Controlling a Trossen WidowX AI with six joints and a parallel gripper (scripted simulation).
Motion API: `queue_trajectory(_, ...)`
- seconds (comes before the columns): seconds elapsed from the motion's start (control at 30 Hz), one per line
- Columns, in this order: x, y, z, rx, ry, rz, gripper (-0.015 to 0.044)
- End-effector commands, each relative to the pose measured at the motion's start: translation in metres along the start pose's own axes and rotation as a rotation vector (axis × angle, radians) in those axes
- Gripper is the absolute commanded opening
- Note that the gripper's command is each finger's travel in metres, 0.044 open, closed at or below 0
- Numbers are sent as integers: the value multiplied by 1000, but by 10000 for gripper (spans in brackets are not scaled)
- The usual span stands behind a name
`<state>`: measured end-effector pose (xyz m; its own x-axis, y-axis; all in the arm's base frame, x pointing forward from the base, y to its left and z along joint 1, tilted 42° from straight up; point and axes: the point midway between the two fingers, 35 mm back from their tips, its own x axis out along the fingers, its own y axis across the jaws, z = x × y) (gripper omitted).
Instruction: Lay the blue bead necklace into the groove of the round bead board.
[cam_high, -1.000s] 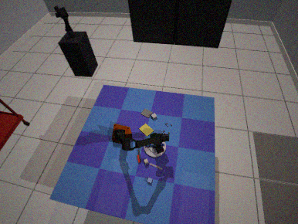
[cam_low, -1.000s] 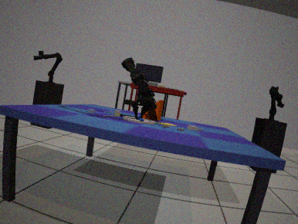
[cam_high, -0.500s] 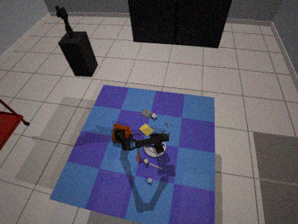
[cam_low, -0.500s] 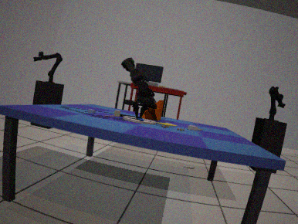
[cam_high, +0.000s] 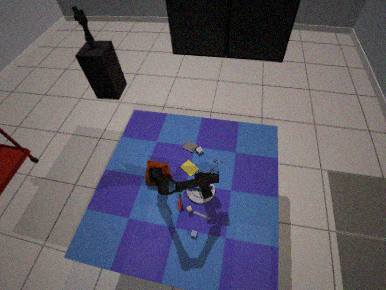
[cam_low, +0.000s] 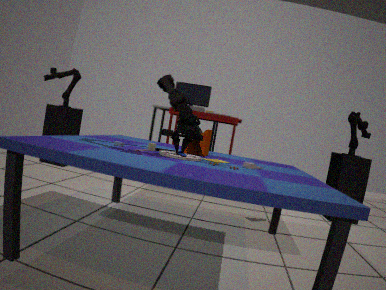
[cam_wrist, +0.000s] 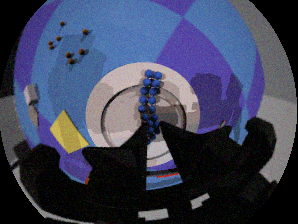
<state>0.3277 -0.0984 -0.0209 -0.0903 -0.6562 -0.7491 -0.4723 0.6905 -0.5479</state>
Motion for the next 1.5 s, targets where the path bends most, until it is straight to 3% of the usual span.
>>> queue_trajectory(0.0,0,0,0,1,0,-1,0)
queue_trajectory(0.67,0,0,0,1,0,-1,0)
queue_trajectory(1.23,-6,0,0,-6,4,-3,440)
queue_trajectory(1.47,-6,0,0,-6,4,-3,440)
